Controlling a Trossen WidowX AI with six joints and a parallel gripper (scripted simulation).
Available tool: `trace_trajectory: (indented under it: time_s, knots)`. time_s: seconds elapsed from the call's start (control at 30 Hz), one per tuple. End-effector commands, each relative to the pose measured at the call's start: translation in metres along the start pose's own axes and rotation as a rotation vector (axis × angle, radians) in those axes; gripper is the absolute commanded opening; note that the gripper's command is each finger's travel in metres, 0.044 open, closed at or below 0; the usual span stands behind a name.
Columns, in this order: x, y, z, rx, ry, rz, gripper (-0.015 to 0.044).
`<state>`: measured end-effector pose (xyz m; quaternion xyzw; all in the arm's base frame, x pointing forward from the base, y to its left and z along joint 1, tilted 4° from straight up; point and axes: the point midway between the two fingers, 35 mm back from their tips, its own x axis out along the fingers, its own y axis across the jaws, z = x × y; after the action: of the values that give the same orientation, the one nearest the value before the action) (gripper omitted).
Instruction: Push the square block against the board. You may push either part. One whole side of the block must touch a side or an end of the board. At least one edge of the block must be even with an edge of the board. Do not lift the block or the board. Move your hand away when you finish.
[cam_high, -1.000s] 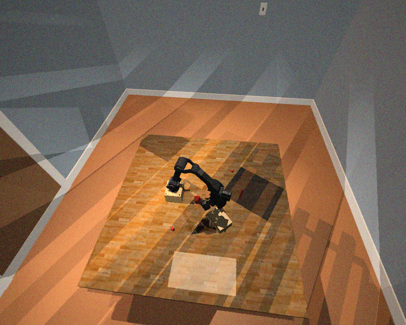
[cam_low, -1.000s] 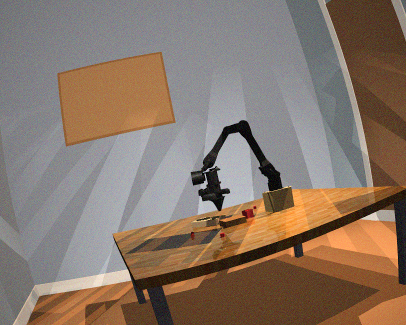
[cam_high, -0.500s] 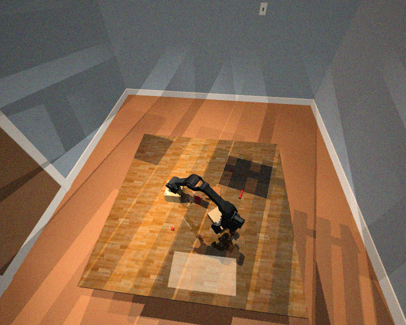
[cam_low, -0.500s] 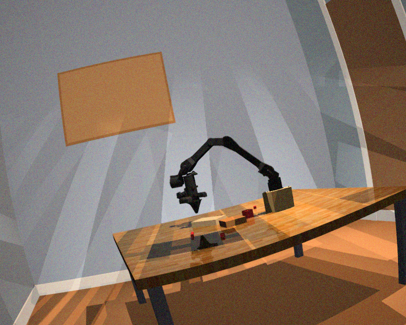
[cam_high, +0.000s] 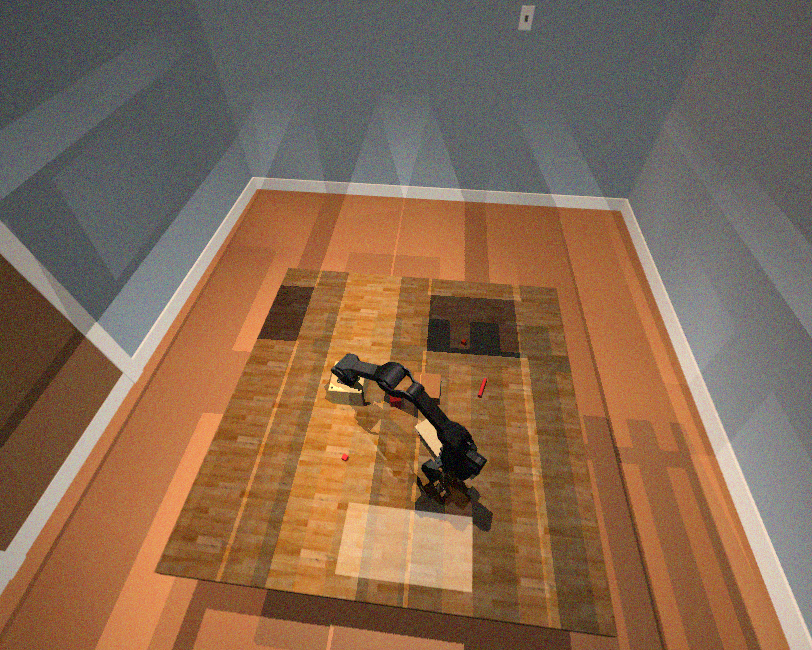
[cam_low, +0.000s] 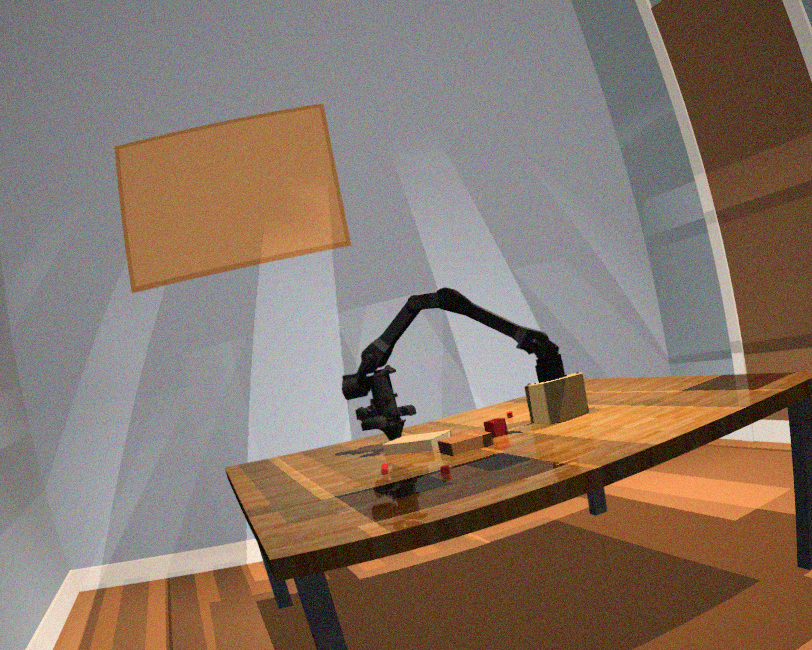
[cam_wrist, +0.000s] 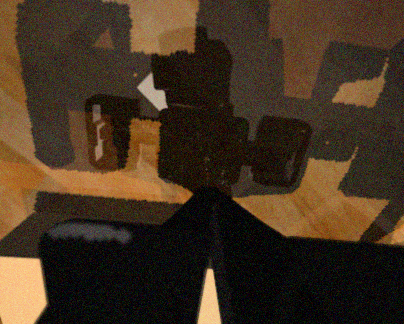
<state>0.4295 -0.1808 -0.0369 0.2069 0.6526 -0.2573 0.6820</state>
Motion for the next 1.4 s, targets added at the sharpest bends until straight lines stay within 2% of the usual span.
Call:
trace_trajectory:
  time_s: [0.0,1.37]
  knots:
    - [-0.002,0.000,0.003,-0.001,-0.020,0.008,0.0000]
    - [0.000,0.004,-0.055,-0.002,-0.015,0.008,0.0000]
